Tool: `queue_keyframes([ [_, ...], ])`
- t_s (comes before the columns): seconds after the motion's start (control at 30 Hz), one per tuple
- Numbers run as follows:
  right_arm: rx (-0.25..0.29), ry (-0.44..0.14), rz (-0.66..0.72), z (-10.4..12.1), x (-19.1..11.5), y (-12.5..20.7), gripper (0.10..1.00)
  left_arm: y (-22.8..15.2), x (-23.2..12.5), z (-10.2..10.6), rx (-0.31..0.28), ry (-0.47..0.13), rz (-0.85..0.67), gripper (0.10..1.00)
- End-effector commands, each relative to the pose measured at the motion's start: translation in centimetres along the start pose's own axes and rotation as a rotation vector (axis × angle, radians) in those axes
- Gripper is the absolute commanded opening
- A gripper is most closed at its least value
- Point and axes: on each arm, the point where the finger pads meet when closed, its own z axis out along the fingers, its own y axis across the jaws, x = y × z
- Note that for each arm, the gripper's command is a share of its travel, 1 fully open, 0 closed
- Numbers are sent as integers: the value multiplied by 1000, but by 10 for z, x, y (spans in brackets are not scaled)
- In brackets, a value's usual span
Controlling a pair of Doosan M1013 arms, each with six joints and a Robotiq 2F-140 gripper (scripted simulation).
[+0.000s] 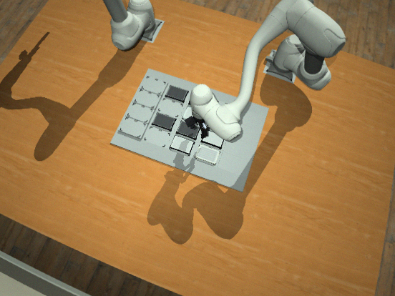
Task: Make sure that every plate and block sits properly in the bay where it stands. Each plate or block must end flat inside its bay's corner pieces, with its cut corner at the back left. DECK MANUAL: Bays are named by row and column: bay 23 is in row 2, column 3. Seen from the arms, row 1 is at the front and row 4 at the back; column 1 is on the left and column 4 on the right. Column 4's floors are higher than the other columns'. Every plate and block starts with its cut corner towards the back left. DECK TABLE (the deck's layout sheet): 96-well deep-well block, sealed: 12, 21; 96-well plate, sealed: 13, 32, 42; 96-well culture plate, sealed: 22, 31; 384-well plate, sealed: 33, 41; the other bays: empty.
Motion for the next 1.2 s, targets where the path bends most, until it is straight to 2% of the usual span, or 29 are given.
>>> queue_keyframes([
  [0.0,0,1,0,-1,0,0,1000,11,11,-2,-3,2,133,698],
  [0.33,0,1,0,-1,0,0,1000,40,39,-6,-3,2,466,698],
  [0.4,0,1,0,-1,0,0,1000,40,39,-6,-3,2,466,698],
  [0.53,0,1,0,-1,0,0,1000,51,50,-7,-3,3,599,698],
  [0.73,0,1,0,-1,0,0,1000,51,51,-7,-3,3,799,698],
  [1.17,0,1,0,-1,0,0,1000,51,51,-4,-3,3,805,698],
])
